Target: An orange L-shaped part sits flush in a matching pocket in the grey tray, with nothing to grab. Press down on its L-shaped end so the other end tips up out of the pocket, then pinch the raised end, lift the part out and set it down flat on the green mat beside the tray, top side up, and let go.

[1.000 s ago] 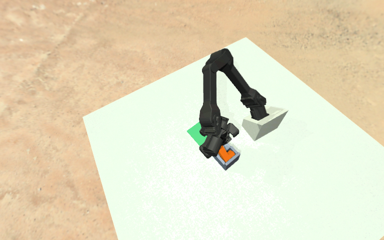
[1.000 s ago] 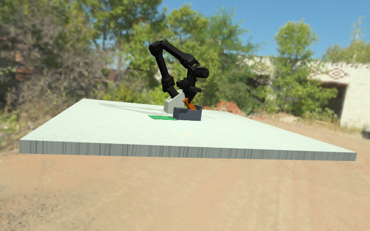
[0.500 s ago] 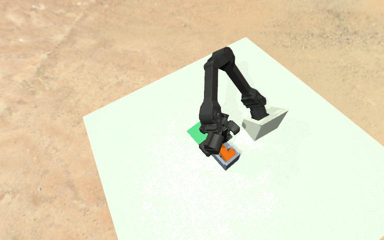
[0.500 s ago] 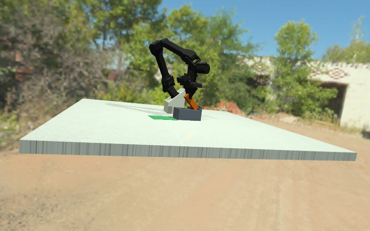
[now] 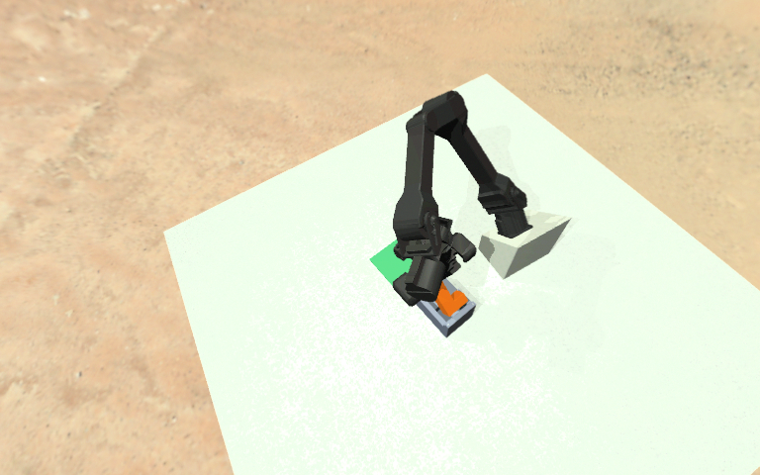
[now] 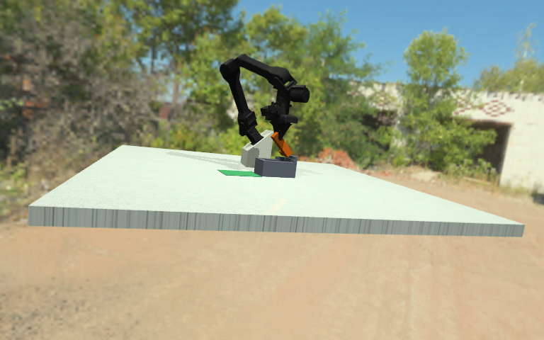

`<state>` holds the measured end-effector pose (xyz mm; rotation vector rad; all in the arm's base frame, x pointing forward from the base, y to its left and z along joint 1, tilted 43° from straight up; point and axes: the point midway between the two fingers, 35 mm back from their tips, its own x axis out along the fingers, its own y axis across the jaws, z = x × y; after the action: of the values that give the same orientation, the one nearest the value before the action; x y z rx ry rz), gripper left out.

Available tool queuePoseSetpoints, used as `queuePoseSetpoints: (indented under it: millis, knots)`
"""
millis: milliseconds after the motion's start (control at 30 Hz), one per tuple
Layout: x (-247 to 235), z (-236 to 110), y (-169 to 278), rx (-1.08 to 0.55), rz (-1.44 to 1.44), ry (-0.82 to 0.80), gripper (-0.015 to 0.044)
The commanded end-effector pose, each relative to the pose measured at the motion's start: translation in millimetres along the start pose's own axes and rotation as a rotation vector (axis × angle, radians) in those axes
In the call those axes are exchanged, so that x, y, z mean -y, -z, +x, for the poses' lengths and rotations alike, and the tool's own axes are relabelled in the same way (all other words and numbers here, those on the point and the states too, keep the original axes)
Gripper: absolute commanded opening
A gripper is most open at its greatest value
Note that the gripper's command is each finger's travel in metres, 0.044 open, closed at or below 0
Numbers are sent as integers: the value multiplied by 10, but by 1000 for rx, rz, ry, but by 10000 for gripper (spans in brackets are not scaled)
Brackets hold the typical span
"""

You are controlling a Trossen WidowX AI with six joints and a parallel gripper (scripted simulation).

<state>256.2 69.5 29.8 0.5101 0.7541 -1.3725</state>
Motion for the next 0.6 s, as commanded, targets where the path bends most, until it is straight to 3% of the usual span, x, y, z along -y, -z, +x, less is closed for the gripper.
queuePoseSetpoints:
  millis: [0, 267, 567]
  knots:
    - [-9, -31, -2, -9, 9, -3, 0]
    - [-6, -72, -30, -9, 8, -3, 0]
    - [23, -31, -430, -7, 8, -2, 0]
